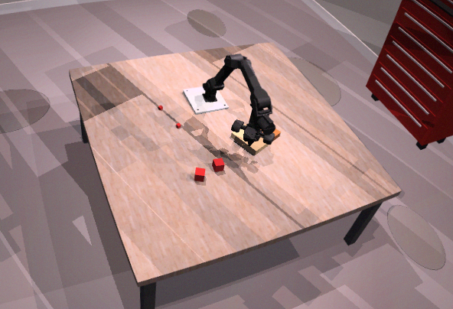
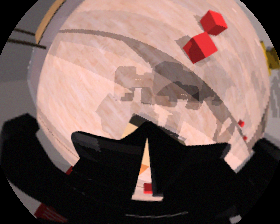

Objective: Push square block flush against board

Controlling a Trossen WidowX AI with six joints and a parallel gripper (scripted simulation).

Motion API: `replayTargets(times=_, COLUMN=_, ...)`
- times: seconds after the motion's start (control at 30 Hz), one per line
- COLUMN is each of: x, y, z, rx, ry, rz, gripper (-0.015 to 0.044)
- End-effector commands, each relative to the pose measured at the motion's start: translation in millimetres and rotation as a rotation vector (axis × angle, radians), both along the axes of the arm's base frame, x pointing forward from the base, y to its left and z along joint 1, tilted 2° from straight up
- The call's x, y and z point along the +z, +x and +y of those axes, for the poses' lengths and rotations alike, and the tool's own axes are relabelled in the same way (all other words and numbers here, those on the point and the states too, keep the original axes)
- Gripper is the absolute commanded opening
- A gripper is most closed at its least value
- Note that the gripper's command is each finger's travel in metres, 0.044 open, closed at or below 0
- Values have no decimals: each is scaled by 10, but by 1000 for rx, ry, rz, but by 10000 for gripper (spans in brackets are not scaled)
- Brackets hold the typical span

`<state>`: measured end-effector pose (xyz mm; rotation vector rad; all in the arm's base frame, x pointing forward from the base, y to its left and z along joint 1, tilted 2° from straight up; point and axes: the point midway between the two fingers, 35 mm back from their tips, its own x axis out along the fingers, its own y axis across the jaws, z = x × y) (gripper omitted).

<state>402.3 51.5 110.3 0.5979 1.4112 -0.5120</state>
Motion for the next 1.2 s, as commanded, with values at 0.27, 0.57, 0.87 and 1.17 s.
replayTargets(times=0.27, x=5, y=70, z=424, rx=423, ry=-40, rz=-4, gripper=0)
replayTargets(times=0.57, x=14, y=84, z=720, rx=718, ry=-63, rz=-7, gripper=0)
replayTargets(times=0.87, x=20, y=72, z=988, rx=987, ry=-82, rz=-8, gripper=0)
replayTargets(times=1.17, x=-181, y=98, z=1003, rx=992, ry=-83, rz=-8, gripper=0)
